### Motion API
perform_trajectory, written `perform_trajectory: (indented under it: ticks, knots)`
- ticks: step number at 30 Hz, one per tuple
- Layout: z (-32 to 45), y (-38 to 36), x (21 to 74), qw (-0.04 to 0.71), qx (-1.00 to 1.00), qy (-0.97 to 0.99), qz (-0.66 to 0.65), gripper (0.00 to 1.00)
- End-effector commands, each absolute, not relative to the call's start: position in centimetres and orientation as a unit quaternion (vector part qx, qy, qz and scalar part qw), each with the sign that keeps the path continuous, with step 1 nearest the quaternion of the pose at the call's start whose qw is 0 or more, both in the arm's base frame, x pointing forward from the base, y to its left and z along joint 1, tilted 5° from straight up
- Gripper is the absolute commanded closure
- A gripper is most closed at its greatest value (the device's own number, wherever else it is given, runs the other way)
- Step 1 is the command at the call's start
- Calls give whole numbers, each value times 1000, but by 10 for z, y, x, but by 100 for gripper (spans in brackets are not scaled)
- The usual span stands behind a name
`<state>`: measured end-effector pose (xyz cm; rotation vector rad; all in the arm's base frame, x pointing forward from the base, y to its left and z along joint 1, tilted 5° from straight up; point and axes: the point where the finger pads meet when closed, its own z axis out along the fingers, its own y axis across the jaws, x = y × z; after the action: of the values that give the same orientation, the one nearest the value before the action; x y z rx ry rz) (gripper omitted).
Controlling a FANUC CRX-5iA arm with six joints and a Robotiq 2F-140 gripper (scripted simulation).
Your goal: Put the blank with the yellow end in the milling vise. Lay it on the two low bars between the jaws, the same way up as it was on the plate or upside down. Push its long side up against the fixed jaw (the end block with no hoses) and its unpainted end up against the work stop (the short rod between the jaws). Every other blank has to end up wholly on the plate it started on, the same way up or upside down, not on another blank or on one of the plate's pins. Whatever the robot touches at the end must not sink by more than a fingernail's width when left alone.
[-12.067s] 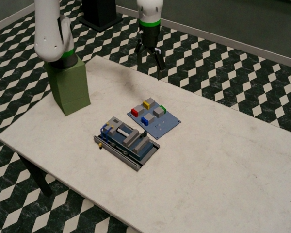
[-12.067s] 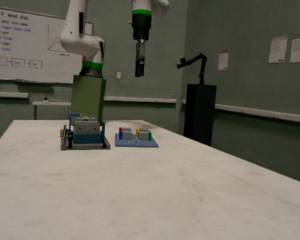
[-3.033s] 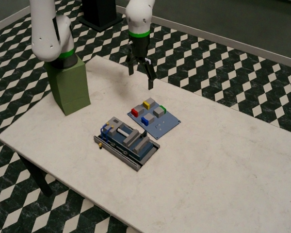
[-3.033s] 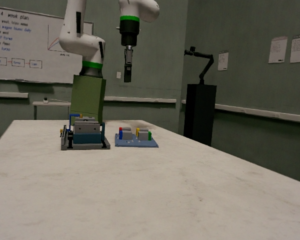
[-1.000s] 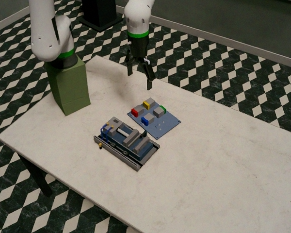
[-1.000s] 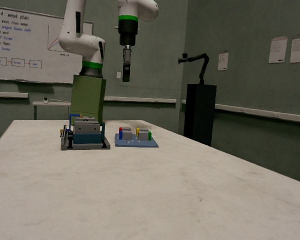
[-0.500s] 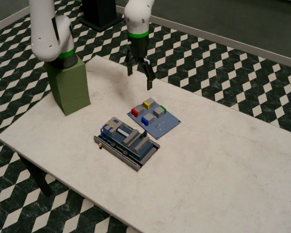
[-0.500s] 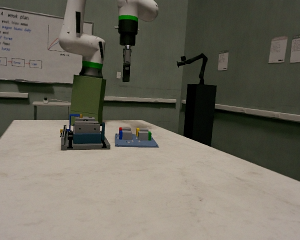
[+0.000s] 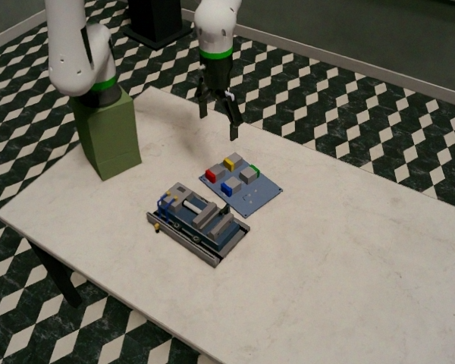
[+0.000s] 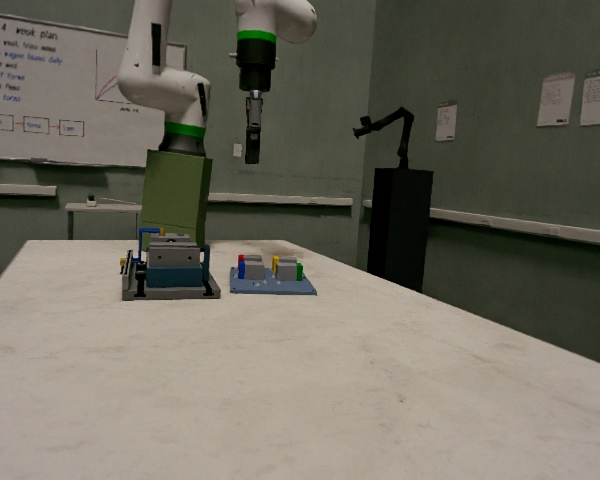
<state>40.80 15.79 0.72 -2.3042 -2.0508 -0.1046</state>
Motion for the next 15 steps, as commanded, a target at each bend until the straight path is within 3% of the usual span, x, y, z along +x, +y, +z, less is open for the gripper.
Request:
perform_trajectory:
  ticks: [1, 15]
  knots:
    - [8, 158, 409, 27, -746, -664, -35, 0]
    - [-25, 163, 410, 27, -746, -664, -35, 0]
